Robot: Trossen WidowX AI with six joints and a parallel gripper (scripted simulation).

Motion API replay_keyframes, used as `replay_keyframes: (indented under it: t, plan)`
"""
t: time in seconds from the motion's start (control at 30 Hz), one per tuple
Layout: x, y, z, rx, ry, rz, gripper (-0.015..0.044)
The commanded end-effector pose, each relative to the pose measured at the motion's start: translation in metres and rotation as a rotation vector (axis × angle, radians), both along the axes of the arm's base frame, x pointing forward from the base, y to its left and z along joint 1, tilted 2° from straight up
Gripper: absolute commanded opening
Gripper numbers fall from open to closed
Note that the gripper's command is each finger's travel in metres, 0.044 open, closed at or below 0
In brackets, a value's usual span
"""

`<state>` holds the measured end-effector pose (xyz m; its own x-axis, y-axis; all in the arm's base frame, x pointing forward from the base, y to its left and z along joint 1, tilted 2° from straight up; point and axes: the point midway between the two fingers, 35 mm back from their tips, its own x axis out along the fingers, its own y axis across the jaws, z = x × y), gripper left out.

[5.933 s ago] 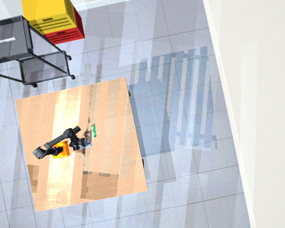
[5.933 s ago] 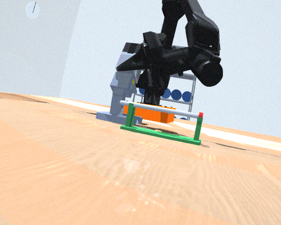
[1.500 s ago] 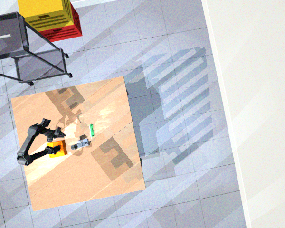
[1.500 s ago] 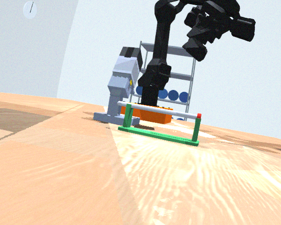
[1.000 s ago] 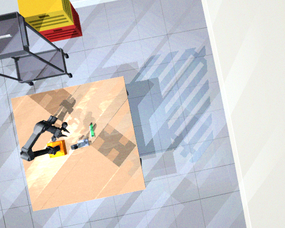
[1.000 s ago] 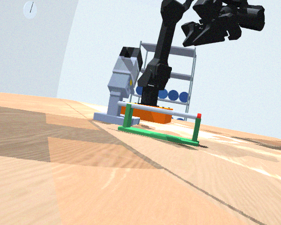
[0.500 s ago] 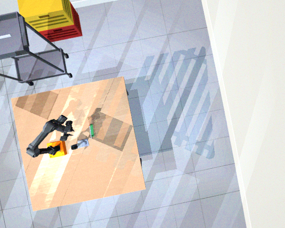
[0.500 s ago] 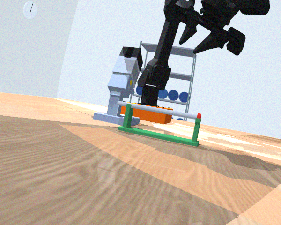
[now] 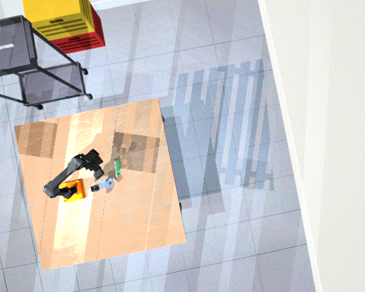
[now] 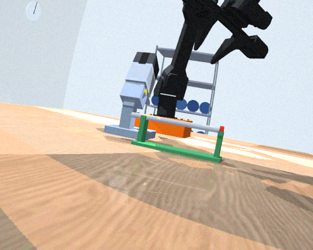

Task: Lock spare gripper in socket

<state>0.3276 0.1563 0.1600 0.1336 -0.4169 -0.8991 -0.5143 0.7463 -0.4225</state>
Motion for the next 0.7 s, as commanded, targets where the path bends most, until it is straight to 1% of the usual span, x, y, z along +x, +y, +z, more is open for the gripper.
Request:
replay_keyframes:
  t: [0.0,0.13,0.2,0.67]
  plan:
    - [0.0487,-0.0136,-0.0161,0.077,0.33,0.617,0.018]
    - [0.0544,-0.0197,-0.0192,0.073,0.401,0.817,0.018]
    - [0.0543,-0.0215,-0.0197,0.066,0.42,0.874,0.018]
    - [0.0543,-0.0216,-0.0197,0.066,0.421,0.877,0.018]
